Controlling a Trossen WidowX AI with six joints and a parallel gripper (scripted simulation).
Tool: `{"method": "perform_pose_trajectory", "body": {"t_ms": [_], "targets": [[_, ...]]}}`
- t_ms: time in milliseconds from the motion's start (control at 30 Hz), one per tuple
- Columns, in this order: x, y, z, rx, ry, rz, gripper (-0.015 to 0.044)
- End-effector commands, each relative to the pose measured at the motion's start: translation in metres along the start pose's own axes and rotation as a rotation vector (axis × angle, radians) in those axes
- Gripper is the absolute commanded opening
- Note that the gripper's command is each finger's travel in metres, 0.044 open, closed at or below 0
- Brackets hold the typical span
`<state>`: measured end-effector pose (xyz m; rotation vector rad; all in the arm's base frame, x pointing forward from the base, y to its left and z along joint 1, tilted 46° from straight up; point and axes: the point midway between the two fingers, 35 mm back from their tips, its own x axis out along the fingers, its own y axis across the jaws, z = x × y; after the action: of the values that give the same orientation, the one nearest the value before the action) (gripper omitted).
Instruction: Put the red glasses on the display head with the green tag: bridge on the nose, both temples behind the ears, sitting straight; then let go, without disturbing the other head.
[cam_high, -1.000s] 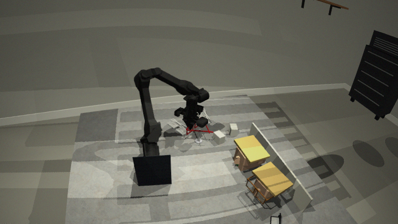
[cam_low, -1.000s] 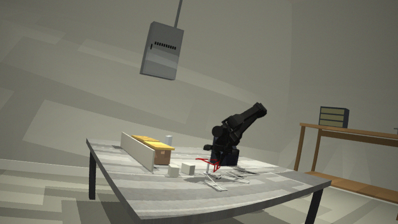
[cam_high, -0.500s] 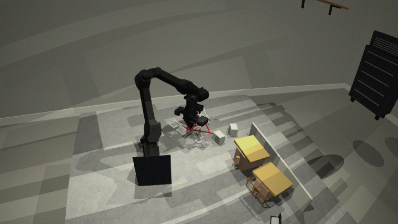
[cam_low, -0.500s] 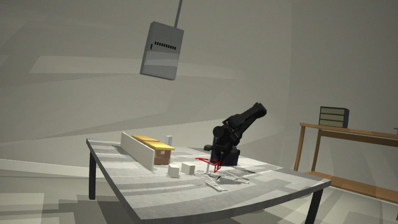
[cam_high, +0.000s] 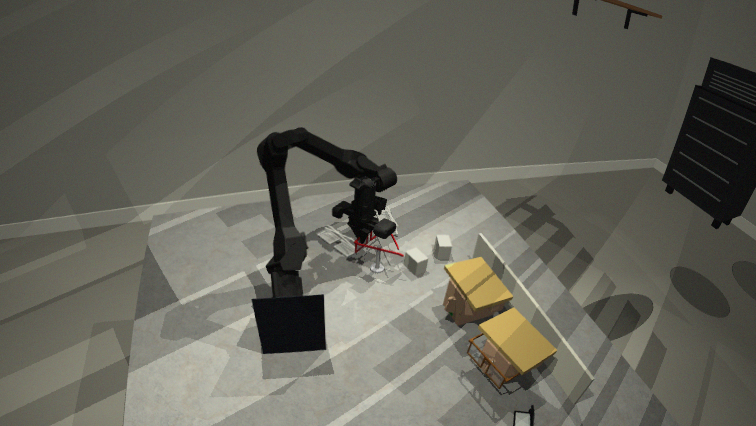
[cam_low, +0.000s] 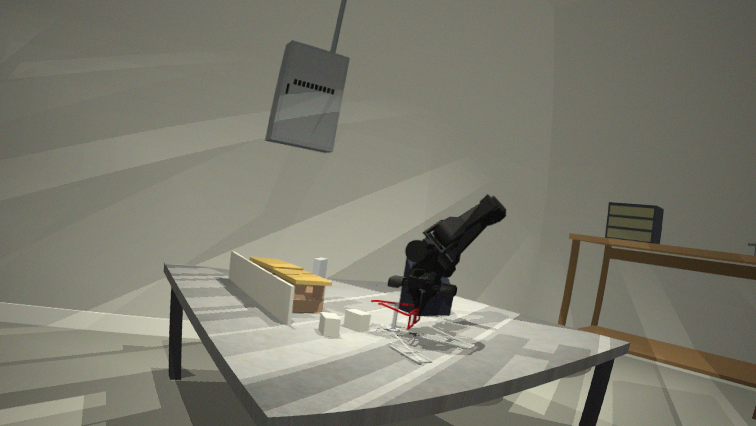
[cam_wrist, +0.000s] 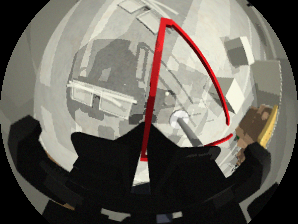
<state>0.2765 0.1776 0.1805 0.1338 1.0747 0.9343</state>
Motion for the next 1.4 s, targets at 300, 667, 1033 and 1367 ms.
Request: {"method": "perform_pose_trajectory", "body": {"t_ms": [300, 667, 1033, 1367], "targets": [[0.000, 0.003, 0.009, 0.001, -0.002, -0.001, 0.0000], [-0.001, 0.004, 0.014, 0.000, -0.003, -0.001, 0.0000], [-0.001, 0.005, 0.019, 0.000, -0.003, -0.001, 0.0000], [-0.001, 0.005, 0.019, 0.000, -0.003, -0.001, 0.0000]]}}
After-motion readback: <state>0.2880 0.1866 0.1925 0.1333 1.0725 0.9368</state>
